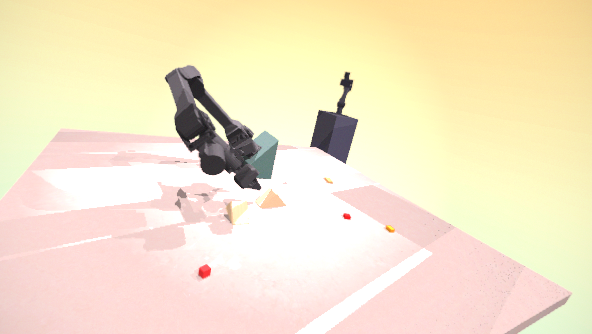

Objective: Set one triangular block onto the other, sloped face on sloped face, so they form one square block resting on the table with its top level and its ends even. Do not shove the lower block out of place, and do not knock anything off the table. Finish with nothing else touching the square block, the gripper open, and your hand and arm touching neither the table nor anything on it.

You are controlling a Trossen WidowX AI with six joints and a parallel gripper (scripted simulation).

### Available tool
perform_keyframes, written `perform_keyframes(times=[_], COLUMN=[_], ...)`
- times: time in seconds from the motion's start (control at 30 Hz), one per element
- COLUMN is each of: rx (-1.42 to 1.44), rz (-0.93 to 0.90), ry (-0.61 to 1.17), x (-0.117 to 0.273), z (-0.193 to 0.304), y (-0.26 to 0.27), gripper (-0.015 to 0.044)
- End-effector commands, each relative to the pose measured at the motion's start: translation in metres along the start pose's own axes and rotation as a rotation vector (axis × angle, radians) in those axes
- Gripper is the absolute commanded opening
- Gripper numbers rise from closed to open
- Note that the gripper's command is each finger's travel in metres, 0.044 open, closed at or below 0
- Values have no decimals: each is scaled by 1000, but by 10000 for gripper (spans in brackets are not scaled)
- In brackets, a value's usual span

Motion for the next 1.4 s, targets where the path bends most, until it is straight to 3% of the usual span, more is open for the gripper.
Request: perform_keyframes(times=[0.0,1.37], rx=[6,5], rz=[-14,-16], ry=[6,5], x=[-5,-73], z=[2,0], y=[0,-4], gripper=[440,440])
Point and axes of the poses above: the point midway between the two fingers, 35 mm back from their tips, its own x axis back along the fingers, its own y axis across the jaws, z = x × y, the point moved 8 cm from there along x, back along the fingers, and after that the axes turned 13 degrees about -x, right-handed, at the moved point
